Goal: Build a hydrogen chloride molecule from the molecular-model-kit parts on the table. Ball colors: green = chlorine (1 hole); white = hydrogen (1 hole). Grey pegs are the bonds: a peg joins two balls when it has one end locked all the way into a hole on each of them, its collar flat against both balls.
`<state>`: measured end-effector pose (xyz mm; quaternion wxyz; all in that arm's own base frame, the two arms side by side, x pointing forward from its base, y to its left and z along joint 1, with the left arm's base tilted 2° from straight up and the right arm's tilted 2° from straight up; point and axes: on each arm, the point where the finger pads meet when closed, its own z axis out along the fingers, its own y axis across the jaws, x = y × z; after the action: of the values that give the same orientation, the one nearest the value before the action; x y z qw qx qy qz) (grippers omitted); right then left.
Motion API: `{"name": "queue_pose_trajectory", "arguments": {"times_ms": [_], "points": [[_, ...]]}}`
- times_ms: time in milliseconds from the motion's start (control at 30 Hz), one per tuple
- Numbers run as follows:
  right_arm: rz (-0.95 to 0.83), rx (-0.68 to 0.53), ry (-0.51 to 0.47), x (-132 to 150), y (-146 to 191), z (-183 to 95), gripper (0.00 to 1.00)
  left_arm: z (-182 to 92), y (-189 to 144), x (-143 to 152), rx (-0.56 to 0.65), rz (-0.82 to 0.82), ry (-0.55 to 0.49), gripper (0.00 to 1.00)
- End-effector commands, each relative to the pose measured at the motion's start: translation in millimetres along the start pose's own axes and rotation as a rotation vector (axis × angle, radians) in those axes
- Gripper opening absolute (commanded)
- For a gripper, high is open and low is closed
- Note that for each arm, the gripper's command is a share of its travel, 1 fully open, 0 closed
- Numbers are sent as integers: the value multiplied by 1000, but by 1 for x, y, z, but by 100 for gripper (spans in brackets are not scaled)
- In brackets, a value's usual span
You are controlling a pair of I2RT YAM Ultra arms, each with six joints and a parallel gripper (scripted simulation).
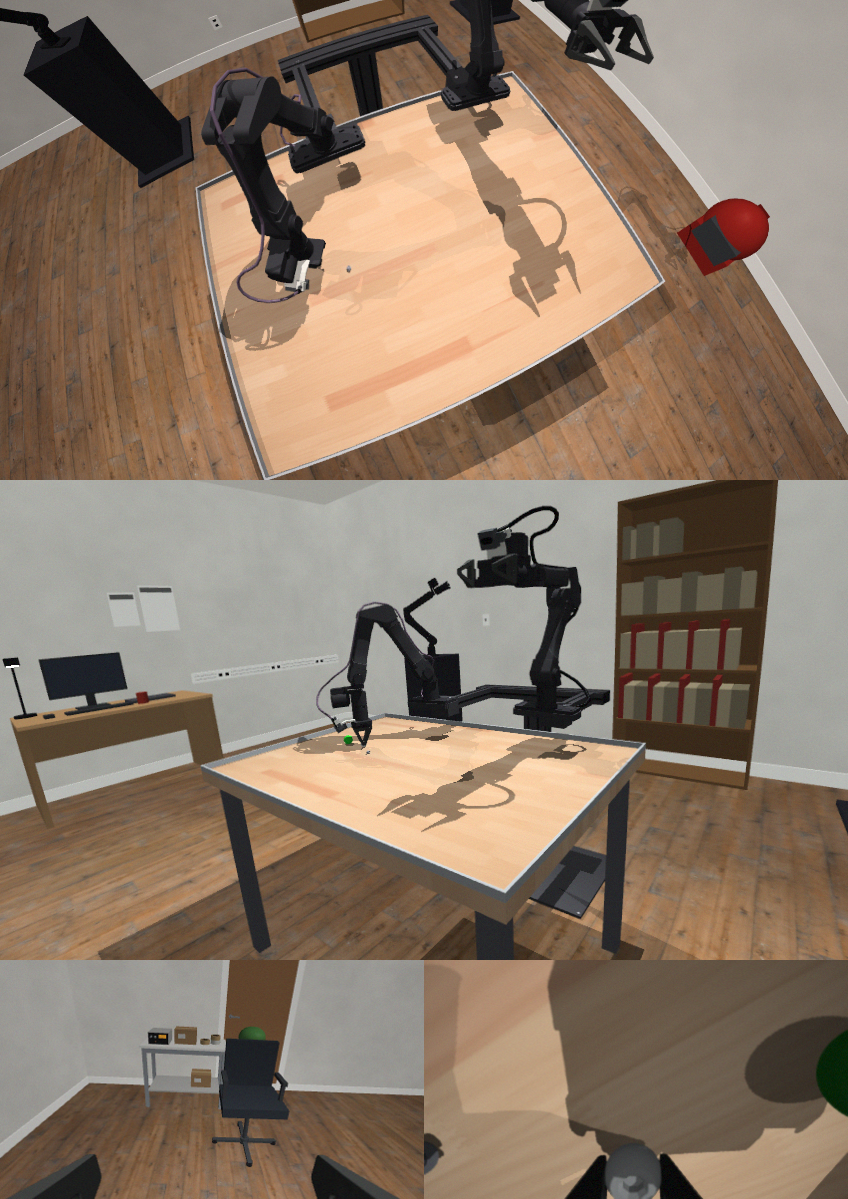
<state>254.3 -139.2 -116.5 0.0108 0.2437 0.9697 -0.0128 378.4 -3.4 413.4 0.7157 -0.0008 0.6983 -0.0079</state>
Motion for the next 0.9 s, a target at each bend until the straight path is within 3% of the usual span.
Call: {"name": "queue_pose_trajectory", "arguments": {"times_ms": [0, 267, 533, 867], "points": [[0, 7, -76, -26, 1, -12, 26, -12, -5, -34, 15, 6, -81, 100], [0, 7, -79, -27, 0, -8, 26, -12, -5, -34, 15, 6, -81, 100], [0, 7, -9, -13, -1, 2, 26, -12, -5, -34, 15, 6, -81, 100], [3, 6, -17, -28, -3, 2, 26, -12, -5, -34, 15, 6, -81, 100]]}}
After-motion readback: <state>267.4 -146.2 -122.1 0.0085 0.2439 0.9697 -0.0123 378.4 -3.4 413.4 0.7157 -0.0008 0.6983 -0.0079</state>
